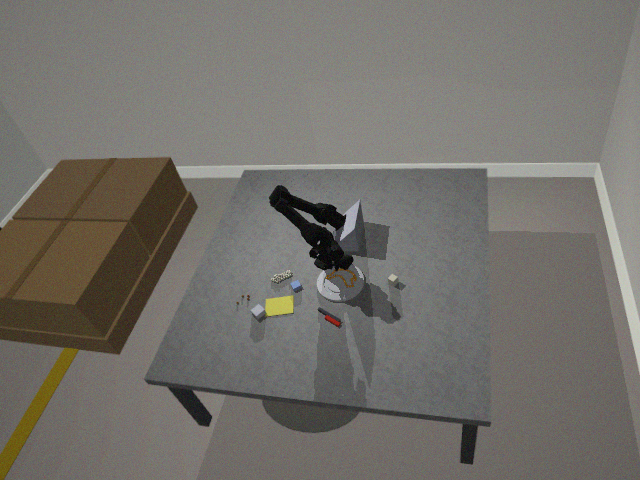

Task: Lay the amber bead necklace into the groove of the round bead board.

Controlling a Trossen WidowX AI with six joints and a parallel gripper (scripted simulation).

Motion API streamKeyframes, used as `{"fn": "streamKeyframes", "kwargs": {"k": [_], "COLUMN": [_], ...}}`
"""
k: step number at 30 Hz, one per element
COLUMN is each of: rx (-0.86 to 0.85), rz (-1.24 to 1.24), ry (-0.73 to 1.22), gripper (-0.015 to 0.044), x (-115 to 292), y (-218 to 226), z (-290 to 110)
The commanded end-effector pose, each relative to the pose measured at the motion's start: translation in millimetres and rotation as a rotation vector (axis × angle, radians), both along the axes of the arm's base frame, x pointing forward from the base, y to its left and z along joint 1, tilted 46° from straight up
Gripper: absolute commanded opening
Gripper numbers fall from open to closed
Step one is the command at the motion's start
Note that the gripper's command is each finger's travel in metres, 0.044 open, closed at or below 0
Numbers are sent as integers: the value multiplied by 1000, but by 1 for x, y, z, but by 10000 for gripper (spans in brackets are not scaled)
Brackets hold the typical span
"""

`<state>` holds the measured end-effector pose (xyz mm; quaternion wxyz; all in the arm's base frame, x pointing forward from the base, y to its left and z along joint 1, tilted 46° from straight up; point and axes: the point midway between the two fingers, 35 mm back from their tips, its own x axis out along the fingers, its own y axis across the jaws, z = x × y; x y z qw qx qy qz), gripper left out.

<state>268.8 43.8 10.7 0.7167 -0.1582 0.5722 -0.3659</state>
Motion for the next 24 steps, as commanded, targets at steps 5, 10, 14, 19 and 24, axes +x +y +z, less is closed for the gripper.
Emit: {"fn": "streamKeyframes", "kwargs": {"k": [5, 10, 14, 19, 24], "rx": [-10, -11, -4, -4, -4], "rz": [1, 1, -1, -1, -1], "ry": [8, 9, 5, 5, 5], "gripper": [120, 120, 67, 0, 0], "x": [-1, -1, 0, 0, 0], "y": [-13, -14, -11, -11, -11], "z": [-10, -10, -9, -9, -9]}}
